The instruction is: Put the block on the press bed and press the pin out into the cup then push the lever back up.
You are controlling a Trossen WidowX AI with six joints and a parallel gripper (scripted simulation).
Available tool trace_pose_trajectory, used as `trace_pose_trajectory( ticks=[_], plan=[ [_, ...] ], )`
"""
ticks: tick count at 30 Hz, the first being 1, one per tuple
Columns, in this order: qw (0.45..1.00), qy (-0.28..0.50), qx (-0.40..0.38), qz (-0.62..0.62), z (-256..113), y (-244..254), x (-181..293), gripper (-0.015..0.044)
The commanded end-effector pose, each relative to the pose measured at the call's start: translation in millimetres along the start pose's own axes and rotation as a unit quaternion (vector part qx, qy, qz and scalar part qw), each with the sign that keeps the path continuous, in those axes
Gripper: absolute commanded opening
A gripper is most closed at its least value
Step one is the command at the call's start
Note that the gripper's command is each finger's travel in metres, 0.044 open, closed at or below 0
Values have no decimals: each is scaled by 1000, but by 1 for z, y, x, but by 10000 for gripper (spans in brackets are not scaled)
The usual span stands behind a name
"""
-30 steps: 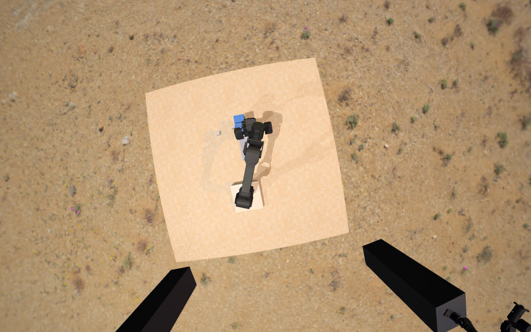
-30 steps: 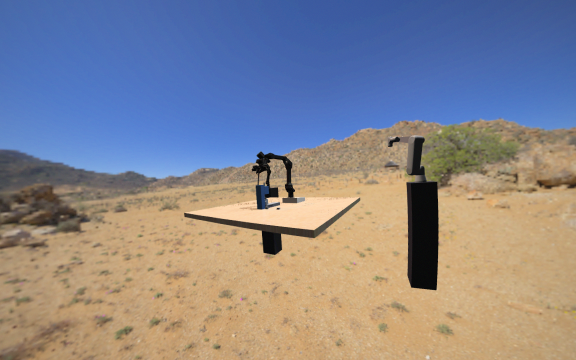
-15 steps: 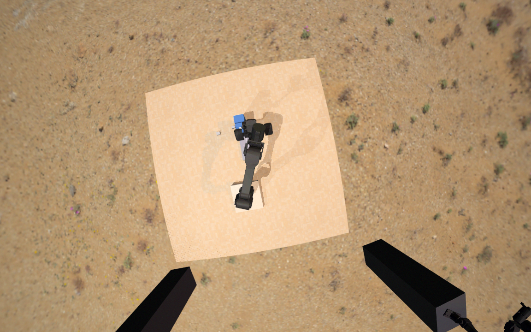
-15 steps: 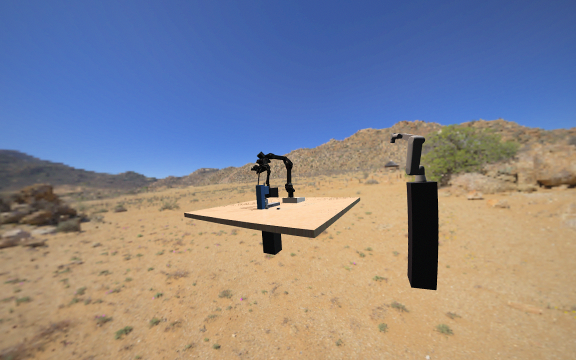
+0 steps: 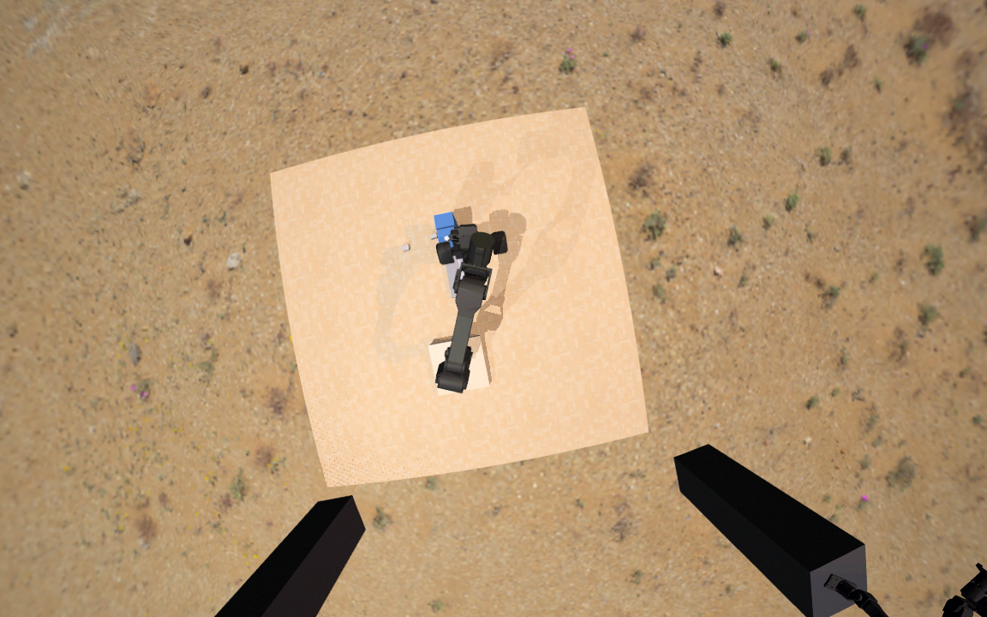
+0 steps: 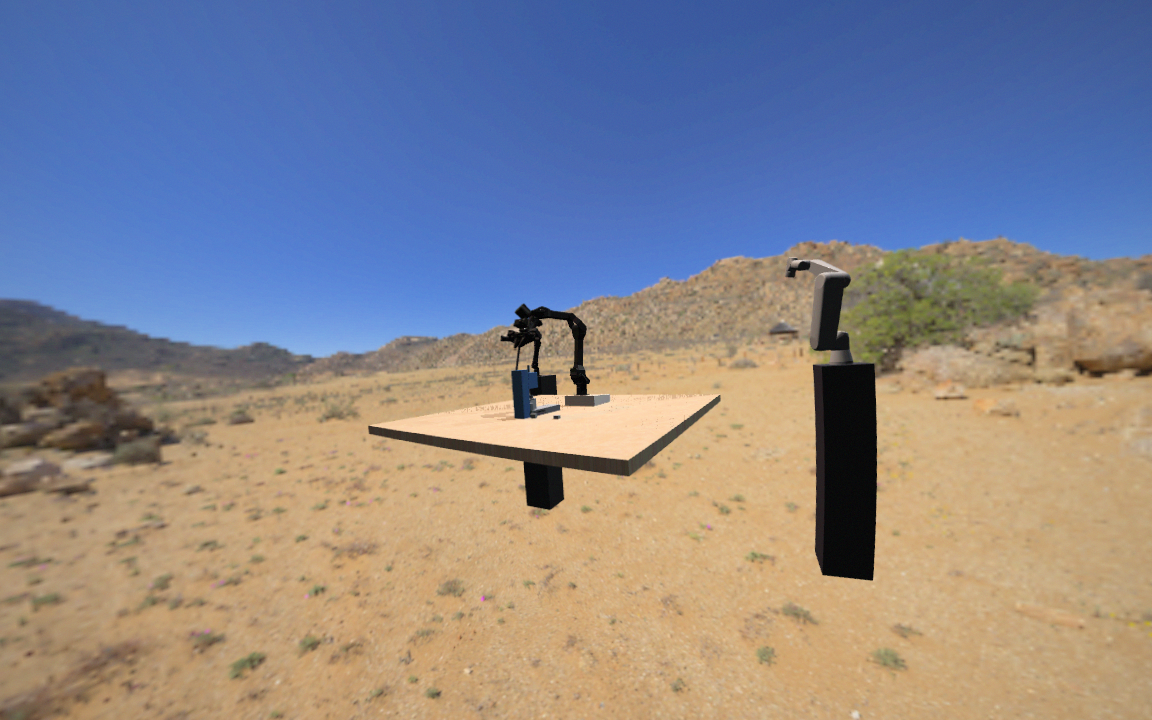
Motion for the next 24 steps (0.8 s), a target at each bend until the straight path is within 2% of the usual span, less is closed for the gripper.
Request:
trace_pose_trajectory(
  ticks=[1, 24],
  plan=[
    [1000, 4, 0, 0, -2, 0, 5, 0],
    [1000, 4, 0, 0, -6, 1, 14, 0]
  ],
)
Point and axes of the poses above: the point midway between the two fingers, 35 mm back from their tips, its own z axis out along the fingers, its own y axis across the jaws, x = y × z, the point moved 2 cm from there along -z, back along the fingers, and after that the axes turned 7 degrees about -z, right-handed, at the moved point
